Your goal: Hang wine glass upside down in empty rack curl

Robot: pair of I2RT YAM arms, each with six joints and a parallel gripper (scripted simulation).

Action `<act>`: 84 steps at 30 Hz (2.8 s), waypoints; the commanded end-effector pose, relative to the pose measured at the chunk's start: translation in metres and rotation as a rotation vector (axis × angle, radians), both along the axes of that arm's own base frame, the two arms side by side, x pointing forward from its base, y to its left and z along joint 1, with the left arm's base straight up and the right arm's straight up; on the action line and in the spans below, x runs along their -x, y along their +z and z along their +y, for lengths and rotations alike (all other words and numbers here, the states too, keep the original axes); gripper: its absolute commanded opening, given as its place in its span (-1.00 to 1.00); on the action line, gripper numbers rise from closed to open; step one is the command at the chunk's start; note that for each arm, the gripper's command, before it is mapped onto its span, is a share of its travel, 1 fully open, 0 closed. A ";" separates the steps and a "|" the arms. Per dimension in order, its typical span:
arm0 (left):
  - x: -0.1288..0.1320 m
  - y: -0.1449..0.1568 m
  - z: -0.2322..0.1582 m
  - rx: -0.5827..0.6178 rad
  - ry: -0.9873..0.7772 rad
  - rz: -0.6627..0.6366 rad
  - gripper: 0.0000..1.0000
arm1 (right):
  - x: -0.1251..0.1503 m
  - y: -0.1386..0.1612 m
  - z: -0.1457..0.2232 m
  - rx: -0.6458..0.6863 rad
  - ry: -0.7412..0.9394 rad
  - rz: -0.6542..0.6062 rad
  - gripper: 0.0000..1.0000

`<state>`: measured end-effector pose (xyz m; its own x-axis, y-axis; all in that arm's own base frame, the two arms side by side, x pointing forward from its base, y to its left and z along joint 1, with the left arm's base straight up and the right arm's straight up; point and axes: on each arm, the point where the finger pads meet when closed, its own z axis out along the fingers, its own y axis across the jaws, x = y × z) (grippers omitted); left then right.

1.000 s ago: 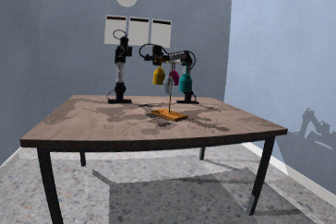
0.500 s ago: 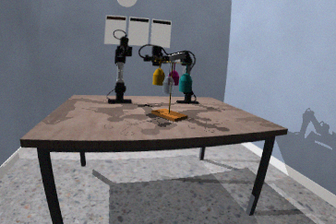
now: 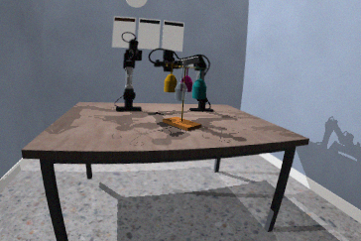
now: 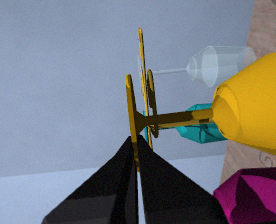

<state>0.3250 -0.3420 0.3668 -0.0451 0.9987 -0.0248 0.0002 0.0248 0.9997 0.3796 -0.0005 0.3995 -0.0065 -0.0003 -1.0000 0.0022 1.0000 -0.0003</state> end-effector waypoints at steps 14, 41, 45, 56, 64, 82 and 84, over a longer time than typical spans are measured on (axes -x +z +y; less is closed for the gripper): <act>0.004 -0.010 -0.007 -0.012 -0.002 -0.002 -1.00 | 0.003 0.013 0.000 0.010 -0.002 -0.031 -0.68; 0.005 -0.002 -0.005 0.008 0.002 -0.014 -1.00 | 0.003 0.013 0.000 0.010 -0.002 -0.031 -0.68; 0.000 -0.010 -0.005 -0.010 -0.001 -0.007 -1.00 | 0.003 0.013 0.000 0.010 -0.002 -0.031 -0.68; 0.003 -0.020 -0.008 -0.033 0.010 0.001 -1.00 | 0.003 0.013 0.000 0.010 -0.002 -0.031 -0.68; 0.002 -0.016 -0.009 -0.022 0.005 -0.004 -1.00 | 0.003 0.013 0.000 0.010 -0.002 -0.031 -0.68; 0.003 -0.018 -0.010 -0.031 -0.003 0.000 -0.31 | 0.003 0.013 0.000 0.010 -0.002 -0.031 -0.68; 0.003 -0.018 -0.010 -0.032 -0.003 0.000 -0.31 | 0.003 0.013 0.000 0.010 -0.002 -0.031 -0.68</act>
